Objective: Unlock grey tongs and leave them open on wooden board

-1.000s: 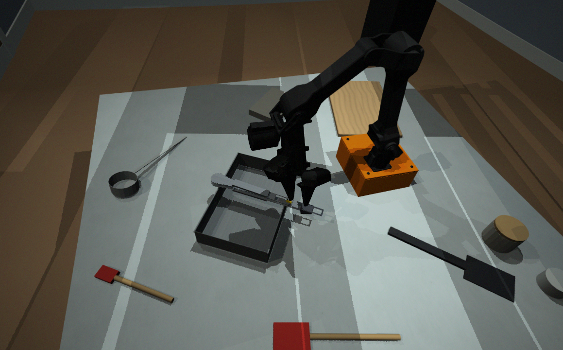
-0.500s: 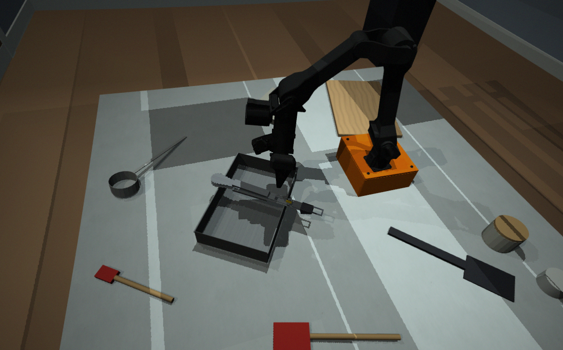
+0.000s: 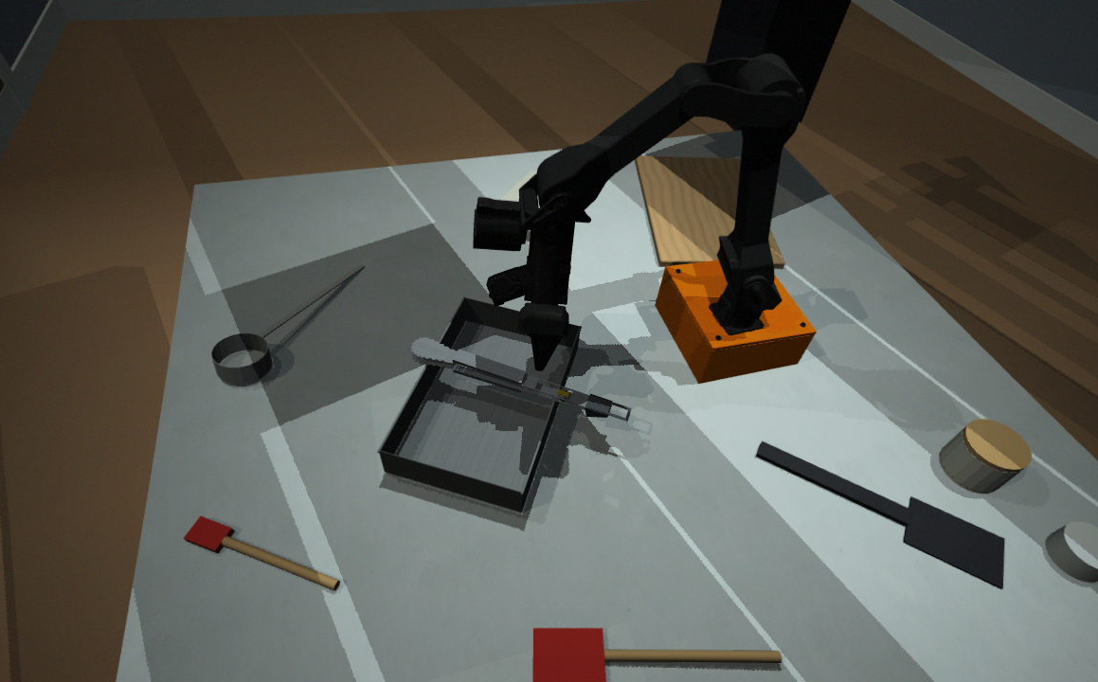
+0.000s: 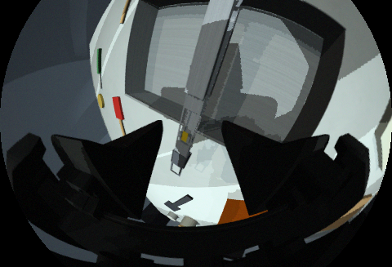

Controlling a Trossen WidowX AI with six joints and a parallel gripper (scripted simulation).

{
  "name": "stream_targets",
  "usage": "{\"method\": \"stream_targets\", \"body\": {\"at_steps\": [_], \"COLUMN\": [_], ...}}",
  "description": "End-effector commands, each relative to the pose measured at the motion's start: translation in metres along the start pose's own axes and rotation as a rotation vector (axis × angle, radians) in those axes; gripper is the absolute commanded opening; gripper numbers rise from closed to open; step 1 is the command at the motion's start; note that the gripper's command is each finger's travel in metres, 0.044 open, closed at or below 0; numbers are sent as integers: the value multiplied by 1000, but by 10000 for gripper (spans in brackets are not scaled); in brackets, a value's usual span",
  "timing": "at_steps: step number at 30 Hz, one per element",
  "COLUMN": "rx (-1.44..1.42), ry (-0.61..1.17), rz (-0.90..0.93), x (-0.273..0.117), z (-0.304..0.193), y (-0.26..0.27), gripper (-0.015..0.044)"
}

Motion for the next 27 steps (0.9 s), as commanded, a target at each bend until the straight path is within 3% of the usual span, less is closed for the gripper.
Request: {"method": "stream_targets", "body": {"at_steps": [1, 27], "rx": [8, 8], "ry": [8, 7], "rz": [2, 4], "x": [7, 51], "z": [-1, 0], "y": [0, 0], "gripper": [260, 260]}}
Point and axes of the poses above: the point midway between the two fingers, 35 mm back from their tips, its own x axis out along the fingers, its own y axis across the jaws, z = x × y, the point moved 4 cm from there along -x, back along the fingers, and after that the axes turned 3 degrees about x, right-handed, at the moved point
